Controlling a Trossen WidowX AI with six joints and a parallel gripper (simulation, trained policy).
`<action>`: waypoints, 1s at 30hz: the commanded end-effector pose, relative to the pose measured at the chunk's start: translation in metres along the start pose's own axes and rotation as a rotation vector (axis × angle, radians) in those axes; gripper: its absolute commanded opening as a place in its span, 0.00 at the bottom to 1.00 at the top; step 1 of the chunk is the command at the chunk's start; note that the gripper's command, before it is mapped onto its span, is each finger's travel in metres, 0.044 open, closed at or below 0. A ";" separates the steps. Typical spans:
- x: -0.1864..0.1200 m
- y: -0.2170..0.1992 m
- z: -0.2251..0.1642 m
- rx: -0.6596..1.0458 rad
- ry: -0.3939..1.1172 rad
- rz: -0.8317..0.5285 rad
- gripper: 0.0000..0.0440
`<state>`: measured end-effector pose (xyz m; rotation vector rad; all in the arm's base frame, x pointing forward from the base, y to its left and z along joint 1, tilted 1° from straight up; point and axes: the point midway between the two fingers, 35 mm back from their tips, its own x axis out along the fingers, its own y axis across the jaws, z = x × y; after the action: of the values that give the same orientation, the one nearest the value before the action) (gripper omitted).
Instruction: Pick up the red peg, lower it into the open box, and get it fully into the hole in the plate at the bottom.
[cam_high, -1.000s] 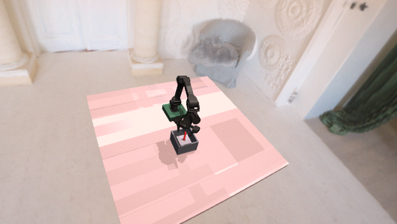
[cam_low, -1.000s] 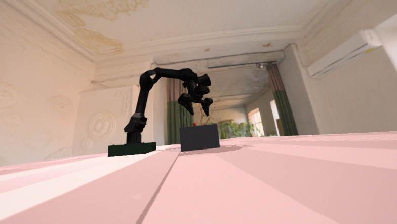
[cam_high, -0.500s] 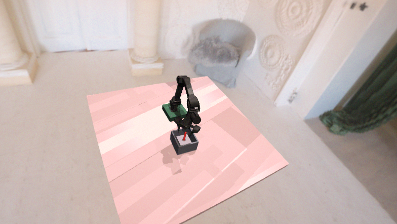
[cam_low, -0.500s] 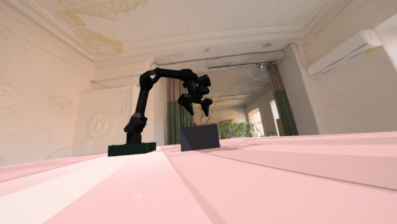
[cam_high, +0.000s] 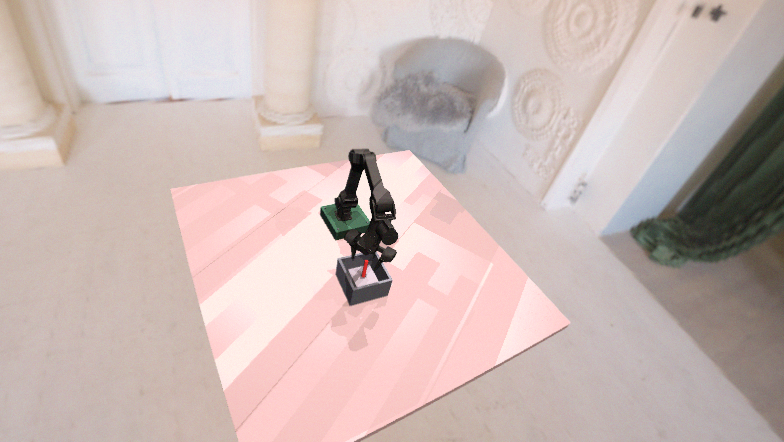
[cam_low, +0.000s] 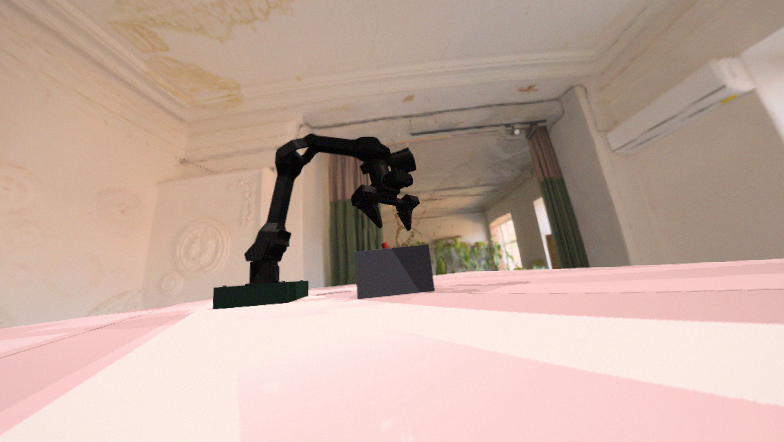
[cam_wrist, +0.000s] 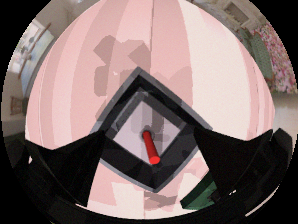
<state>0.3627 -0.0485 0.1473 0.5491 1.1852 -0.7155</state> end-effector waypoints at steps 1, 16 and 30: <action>0.000 -0.001 -0.001 -0.001 -0.001 -0.007 1.00; -0.001 0.000 -0.004 -0.014 -0.001 -0.008 1.00; -0.001 0.001 -0.006 -0.028 0.000 -0.010 1.00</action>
<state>0.3603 -0.0430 0.1469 0.5303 1.1941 -0.7046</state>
